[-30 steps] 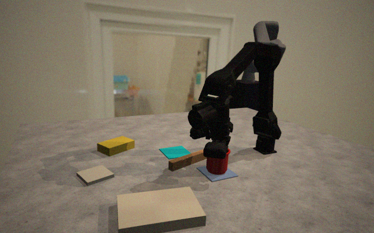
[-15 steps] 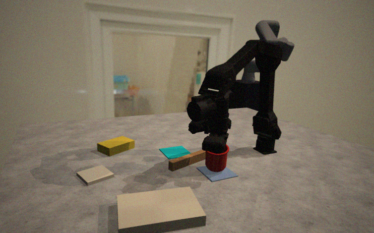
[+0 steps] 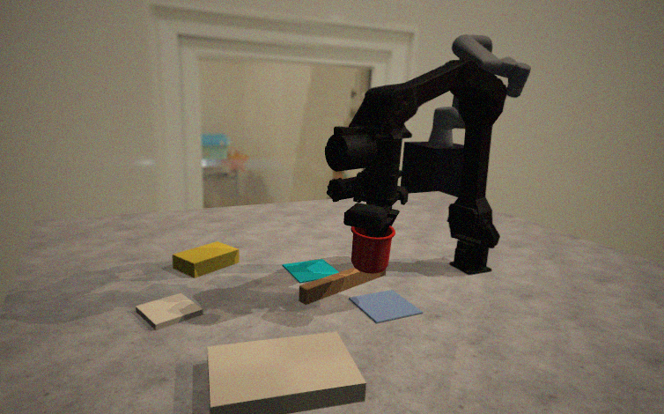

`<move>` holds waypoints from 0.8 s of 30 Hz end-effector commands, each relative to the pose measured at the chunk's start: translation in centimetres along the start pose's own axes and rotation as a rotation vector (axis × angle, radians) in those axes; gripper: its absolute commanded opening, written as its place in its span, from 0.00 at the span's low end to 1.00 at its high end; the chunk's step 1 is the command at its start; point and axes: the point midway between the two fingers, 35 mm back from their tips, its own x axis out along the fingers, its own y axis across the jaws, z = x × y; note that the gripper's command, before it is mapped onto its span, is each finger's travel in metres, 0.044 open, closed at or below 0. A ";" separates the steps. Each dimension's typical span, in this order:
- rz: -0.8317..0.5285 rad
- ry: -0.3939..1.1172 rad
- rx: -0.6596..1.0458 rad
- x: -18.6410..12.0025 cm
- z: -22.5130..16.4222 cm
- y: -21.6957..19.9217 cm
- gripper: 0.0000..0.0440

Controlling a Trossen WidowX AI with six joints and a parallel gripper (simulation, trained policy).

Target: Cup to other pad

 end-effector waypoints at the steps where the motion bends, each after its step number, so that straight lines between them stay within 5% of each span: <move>1: 0.026 -0.012 0.032 -1.0 0.7 0.0 0.00; 24: 0.121 -0.132 0.216 -2.0 8.9 -2.1 0.00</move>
